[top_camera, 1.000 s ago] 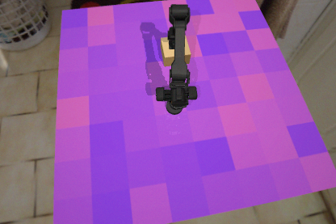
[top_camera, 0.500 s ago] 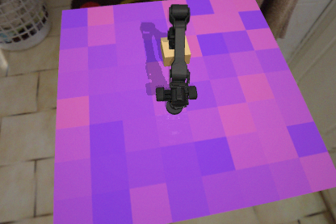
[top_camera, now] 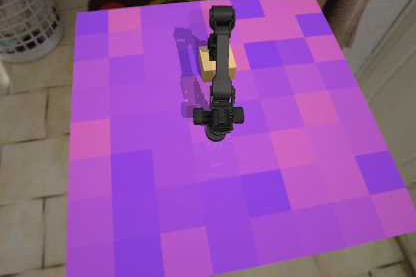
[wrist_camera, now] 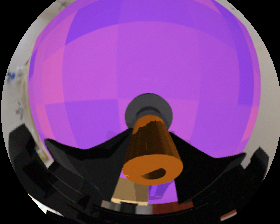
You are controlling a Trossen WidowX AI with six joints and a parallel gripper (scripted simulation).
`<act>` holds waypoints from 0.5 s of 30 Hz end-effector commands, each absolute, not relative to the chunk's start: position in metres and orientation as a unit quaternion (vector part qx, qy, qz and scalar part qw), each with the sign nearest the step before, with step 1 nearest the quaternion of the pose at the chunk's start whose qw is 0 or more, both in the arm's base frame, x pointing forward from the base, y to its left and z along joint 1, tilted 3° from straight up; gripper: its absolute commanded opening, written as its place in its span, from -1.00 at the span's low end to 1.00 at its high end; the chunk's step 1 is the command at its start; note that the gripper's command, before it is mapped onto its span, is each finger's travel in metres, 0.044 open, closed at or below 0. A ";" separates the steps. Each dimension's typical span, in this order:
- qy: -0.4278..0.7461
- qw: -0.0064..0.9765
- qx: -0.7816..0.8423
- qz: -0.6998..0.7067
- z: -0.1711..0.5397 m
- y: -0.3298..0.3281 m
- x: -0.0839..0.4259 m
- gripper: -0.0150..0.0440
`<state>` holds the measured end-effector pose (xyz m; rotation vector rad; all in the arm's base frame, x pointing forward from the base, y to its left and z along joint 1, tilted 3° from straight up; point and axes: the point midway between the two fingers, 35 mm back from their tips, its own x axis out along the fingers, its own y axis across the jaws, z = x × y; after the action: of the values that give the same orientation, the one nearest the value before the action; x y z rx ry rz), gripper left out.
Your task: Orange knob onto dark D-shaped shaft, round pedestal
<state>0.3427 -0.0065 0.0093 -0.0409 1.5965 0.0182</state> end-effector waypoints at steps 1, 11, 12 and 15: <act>0.716 0.698 -0.016 0.002 0.009 -0.007 0.343 -0.49; 0.715 0.698 -0.027 0.014 0.009 -0.007 0.342 -0.49; 0.715 0.698 -0.026 0.013 0.008 -0.007 0.342 -0.49; 0.716 0.698 -0.026 0.012 0.008 -0.007 0.341 -0.49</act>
<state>0.3415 -0.0061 0.0079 -0.0576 1.5970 0.0353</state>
